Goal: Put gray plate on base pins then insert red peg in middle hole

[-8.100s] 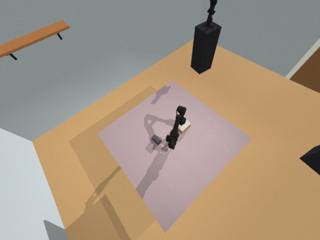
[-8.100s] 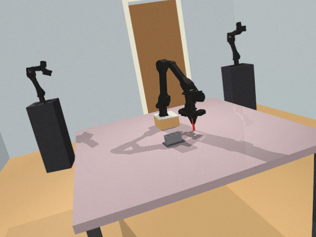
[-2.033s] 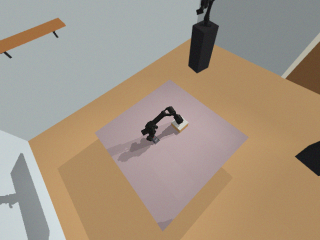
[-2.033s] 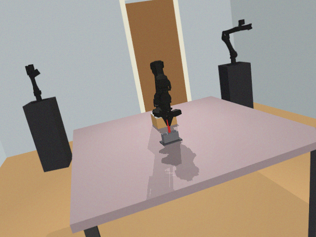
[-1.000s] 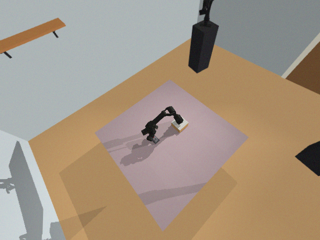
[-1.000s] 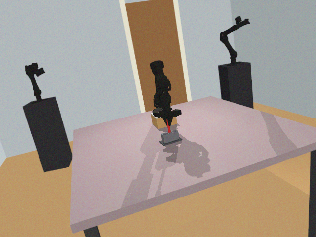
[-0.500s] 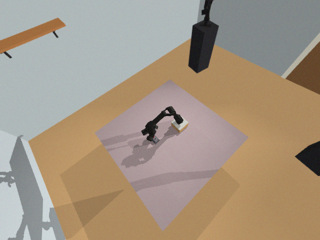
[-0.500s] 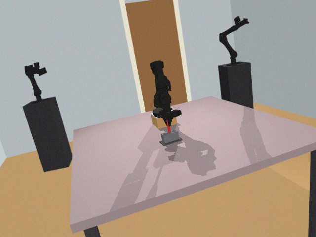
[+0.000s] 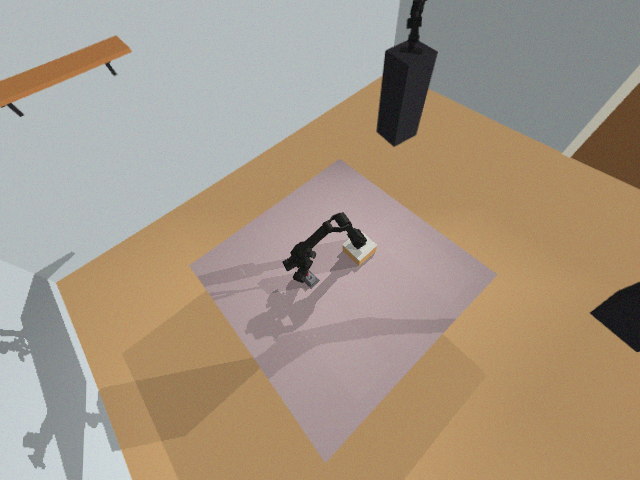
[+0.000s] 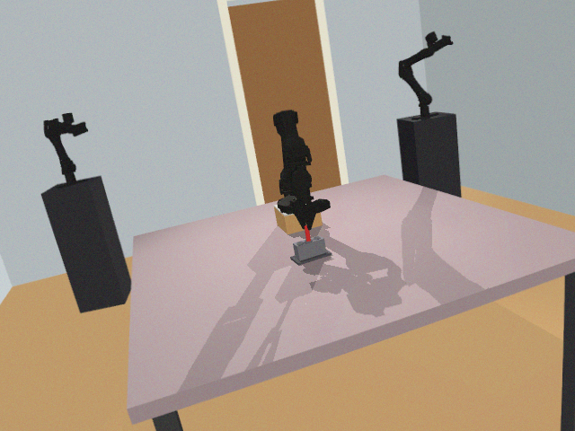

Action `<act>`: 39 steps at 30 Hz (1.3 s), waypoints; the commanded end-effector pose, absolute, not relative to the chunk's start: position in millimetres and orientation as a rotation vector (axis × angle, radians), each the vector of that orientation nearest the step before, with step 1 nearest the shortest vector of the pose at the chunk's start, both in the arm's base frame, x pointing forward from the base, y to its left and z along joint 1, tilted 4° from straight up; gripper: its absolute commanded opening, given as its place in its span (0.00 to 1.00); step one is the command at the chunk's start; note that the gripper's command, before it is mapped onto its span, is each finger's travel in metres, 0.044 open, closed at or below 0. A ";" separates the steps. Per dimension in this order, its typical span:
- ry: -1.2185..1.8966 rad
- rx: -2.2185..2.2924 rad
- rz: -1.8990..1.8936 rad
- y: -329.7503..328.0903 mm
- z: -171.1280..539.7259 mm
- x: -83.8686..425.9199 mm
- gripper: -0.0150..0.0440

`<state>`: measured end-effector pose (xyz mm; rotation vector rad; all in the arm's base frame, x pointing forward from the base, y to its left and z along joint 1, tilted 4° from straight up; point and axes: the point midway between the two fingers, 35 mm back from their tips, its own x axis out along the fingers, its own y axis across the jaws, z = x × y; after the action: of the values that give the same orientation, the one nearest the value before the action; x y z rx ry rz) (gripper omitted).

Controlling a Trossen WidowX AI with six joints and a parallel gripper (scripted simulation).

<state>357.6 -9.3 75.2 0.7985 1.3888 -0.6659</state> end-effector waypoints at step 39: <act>1.397 0.798 -0.666 -14.3 93.2 351.7 0.51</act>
<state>351.7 -14.2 90.1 0.7996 1.3959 -0.6745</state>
